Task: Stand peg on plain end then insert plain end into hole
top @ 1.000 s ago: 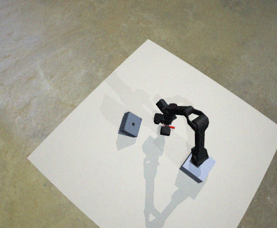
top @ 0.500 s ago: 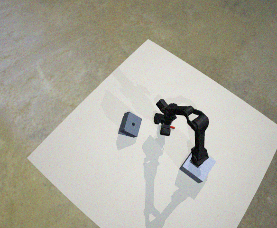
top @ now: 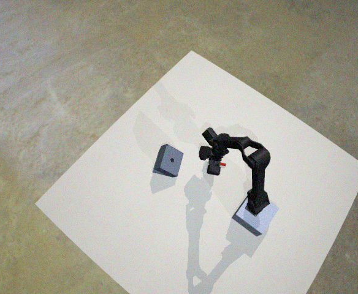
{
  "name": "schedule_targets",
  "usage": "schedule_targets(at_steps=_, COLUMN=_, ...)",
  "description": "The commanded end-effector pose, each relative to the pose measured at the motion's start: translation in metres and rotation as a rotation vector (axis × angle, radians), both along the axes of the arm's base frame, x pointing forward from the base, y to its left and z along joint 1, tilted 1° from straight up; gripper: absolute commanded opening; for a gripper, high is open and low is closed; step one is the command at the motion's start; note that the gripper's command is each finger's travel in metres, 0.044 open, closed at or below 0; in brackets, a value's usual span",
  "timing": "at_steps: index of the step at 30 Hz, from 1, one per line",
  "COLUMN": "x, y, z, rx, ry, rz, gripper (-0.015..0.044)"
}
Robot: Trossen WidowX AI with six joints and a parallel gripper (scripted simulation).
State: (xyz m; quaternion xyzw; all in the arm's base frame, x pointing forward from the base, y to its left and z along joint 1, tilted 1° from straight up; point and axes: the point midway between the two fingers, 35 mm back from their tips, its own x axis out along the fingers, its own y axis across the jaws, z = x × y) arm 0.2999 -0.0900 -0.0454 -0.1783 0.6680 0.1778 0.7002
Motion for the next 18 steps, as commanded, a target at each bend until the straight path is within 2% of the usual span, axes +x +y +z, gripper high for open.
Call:
schedule_targets(at_steps=1, x=-0.0012, y=-0.0007, z=0.0025, rx=0.015, ry=-0.027, rz=0.002, gripper=0.0049)
schedule_targets(at_steps=18, x=-0.0073, y=-0.0043, z=0.0113, rx=0.086, ry=-0.154, rz=0.004, gripper=0.0049)
